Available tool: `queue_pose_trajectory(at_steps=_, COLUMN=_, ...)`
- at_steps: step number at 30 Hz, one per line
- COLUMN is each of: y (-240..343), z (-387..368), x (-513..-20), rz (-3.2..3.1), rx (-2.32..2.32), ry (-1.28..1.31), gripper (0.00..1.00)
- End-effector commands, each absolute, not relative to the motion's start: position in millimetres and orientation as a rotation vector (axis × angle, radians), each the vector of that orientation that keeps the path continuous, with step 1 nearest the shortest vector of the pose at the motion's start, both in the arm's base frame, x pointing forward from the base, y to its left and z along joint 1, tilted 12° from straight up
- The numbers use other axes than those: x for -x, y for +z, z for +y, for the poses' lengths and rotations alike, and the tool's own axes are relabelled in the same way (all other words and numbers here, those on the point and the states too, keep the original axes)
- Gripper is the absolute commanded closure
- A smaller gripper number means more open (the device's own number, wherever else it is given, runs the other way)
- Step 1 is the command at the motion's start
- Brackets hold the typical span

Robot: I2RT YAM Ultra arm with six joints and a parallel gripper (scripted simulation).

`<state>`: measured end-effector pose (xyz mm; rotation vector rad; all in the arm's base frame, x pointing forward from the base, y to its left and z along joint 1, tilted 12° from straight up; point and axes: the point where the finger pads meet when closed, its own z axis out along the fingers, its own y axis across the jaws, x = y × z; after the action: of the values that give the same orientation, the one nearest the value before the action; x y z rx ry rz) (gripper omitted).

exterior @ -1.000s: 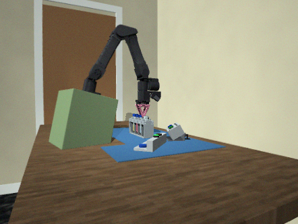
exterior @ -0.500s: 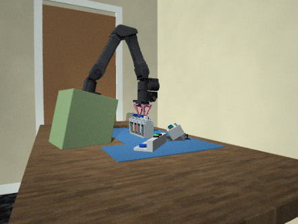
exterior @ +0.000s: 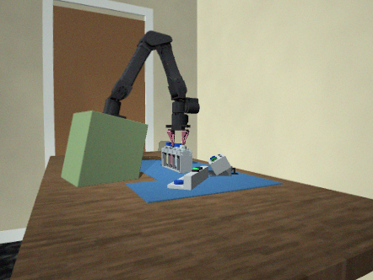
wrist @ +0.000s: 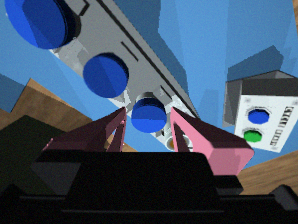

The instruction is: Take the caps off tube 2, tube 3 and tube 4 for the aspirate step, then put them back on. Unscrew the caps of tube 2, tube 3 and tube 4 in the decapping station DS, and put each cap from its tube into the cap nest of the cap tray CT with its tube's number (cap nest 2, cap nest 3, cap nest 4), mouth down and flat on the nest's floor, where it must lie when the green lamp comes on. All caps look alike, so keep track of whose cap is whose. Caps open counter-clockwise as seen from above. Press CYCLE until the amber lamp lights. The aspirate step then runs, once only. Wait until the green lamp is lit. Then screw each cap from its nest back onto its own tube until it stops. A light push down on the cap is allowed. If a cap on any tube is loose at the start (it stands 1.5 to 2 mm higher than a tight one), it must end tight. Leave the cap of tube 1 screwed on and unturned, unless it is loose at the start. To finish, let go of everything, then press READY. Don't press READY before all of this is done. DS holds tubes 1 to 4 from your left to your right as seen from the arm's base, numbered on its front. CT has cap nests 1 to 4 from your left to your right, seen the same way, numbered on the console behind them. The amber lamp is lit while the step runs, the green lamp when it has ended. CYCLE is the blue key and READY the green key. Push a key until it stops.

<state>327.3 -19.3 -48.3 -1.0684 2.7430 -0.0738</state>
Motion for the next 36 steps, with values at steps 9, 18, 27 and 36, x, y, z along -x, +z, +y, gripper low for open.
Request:
queue_pose_trajectory(at_steps=9, y=-43.6, z=-20.0, x=-331.2, rz=2.423, rx=1.67, ry=-0.156, gripper=0.51)
queue_pose_trajectory(at_steps=18, y=-43.7, z=-19.9, x=-331.2, rz=2.176, rx=2.002, ry=-0.196, gripper=0.51)
queue_pose_trajectory(at_steps=27, y=-43.6, z=-19.9, x=-330.7, rz=1.997, rx=2.195, ry=-0.219, gripper=0.51)
queue_pose_trajectory(at_steps=36, y=-43.6, z=-19.8, x=-330.7, rz=1.997, rx=2.195, ry=-0.219, gripper=1.0)
